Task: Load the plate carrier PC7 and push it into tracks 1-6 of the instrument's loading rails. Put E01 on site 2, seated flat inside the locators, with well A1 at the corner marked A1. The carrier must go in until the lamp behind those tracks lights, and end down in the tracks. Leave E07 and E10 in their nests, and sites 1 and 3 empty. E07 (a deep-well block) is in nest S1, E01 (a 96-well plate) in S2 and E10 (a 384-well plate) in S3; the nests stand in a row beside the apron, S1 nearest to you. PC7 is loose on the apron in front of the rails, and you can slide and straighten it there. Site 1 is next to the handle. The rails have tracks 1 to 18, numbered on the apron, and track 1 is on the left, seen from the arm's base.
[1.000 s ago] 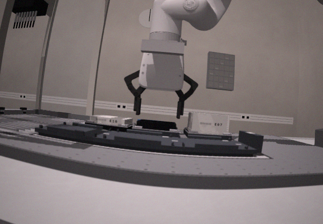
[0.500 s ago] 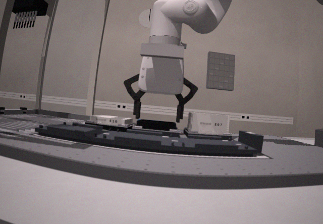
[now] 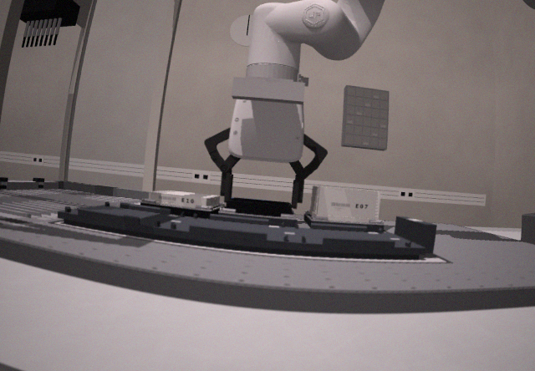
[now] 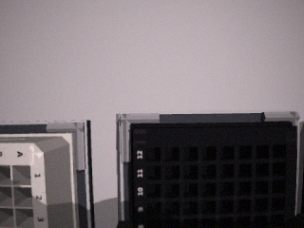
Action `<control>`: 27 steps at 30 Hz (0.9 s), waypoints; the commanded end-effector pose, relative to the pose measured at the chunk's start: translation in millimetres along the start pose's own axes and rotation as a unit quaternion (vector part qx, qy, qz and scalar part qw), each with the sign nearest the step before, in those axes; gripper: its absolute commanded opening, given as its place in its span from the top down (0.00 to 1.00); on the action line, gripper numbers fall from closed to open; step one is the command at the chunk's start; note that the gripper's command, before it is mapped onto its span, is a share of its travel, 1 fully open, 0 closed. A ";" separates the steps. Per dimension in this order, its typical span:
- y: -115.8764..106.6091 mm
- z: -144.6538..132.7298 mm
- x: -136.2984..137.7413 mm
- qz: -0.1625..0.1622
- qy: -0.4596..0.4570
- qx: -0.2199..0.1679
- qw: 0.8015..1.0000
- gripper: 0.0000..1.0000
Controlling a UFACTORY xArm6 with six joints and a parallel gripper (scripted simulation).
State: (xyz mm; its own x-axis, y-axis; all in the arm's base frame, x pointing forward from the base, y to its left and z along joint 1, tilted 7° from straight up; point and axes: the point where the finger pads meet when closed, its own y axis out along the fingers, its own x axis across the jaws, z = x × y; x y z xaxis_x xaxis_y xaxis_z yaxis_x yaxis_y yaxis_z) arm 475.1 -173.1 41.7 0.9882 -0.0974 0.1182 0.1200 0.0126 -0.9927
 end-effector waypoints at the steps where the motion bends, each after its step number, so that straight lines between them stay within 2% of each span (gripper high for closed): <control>1: -0.9 -0.4 1.8 -0.002 0.000 -0.001 1.000 0.00; 14: -1.0 -0.5 1.8 -0.002 0.000 -0.001 1.000 0.00; 15: -1.6 -0.5 1.8 -0.002 0.000 -0.001 1.000 1.00; 27: -1.6 -0.4 1.8 -0.002 0.000 -0.001 1.000 1.00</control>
State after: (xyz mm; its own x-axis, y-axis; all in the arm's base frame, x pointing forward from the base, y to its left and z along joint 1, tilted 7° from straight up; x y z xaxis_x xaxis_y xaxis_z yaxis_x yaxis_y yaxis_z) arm 475.2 -173.1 41.7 0.9882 -0.0974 0.1184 0.1201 0.0125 -0.9927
